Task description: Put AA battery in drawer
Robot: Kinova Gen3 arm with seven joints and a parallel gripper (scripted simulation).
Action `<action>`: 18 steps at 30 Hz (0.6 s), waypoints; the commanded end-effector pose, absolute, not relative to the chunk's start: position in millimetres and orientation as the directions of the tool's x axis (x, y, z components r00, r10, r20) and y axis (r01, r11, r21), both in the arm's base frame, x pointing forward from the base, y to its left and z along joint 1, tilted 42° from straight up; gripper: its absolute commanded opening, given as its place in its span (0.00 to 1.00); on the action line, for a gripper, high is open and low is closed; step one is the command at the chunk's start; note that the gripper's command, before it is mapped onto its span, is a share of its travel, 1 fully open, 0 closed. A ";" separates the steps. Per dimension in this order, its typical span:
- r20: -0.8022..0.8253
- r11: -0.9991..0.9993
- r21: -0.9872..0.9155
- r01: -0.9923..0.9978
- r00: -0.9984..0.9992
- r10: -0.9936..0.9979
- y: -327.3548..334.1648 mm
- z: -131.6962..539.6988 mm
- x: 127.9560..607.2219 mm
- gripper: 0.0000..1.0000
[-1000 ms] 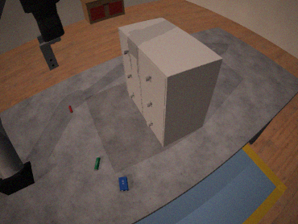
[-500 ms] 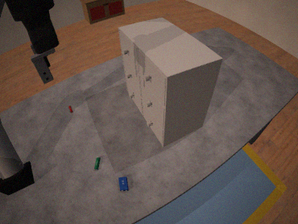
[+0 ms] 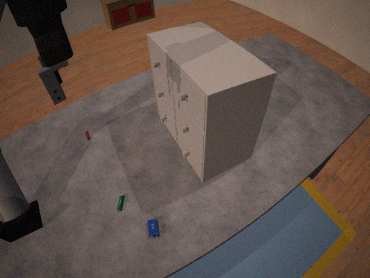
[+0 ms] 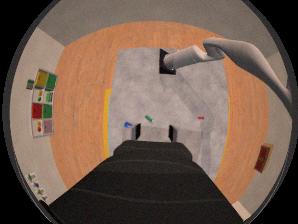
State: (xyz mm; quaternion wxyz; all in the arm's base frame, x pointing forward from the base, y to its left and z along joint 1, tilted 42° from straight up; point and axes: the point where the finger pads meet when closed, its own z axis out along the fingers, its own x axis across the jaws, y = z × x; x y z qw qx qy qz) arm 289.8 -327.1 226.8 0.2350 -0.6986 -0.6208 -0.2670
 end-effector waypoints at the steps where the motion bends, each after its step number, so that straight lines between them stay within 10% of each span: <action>1: 0.664 -0.120 0.004 0.993 0.087 0.743 -327.6 227.3 289.5 1.00; 18: 0.661 -0.174 -0.047 0.984 0.161 0.732 -255.6 134.4 348.0 1.00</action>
